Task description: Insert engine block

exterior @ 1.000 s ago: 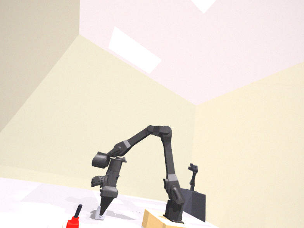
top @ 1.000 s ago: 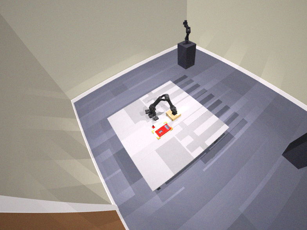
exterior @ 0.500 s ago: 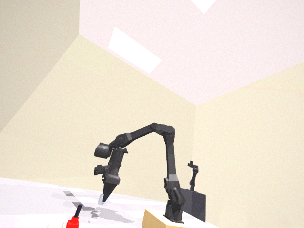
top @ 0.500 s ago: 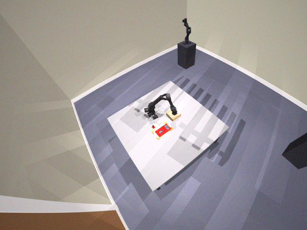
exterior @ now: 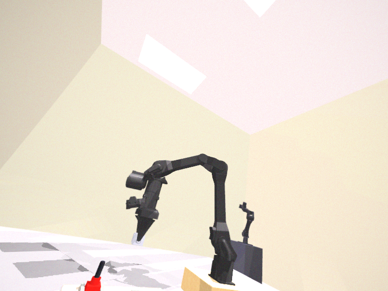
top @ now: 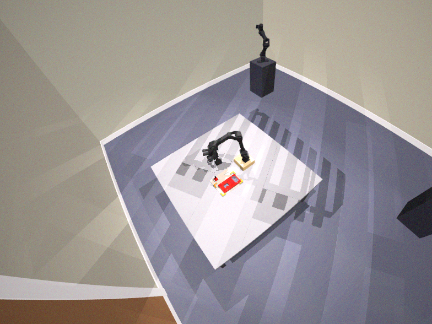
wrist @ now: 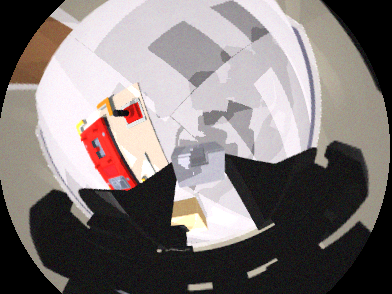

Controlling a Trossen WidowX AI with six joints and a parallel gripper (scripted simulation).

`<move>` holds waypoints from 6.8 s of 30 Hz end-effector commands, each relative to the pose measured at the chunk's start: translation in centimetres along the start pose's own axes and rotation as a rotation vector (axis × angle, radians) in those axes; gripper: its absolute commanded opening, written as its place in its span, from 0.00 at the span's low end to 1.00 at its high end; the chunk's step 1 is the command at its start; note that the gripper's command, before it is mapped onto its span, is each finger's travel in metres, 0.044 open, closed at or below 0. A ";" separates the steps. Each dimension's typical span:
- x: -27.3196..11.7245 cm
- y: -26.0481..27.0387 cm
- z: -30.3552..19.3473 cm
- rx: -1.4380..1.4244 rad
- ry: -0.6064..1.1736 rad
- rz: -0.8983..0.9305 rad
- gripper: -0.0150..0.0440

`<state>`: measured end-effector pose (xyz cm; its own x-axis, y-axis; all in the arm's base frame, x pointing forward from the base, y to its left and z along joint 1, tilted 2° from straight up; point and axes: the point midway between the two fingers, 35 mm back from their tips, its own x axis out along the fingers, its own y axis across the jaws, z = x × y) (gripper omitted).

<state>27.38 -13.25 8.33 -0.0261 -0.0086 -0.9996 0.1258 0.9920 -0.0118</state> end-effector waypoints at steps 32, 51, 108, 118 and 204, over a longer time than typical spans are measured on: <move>-1.7 0.2 -1.0 0.006 -0.255 -0.001 0.25; -0.4 0.1 -2.8 0.005 -0.874 -0.003 0.25; 8.1 0.2 -3.4 0.000 -1.018 -0.006 0.25; 9.6 0.2 -3.4 0.000 -1.018 -0.006 0.25; 8.5 -0.1 -4.6 -0.001 -1.018 -0.007 1.00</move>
<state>23.39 -13.04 -0.87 0.8289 -0.1168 -0.5470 0.1291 0.9915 -0.0161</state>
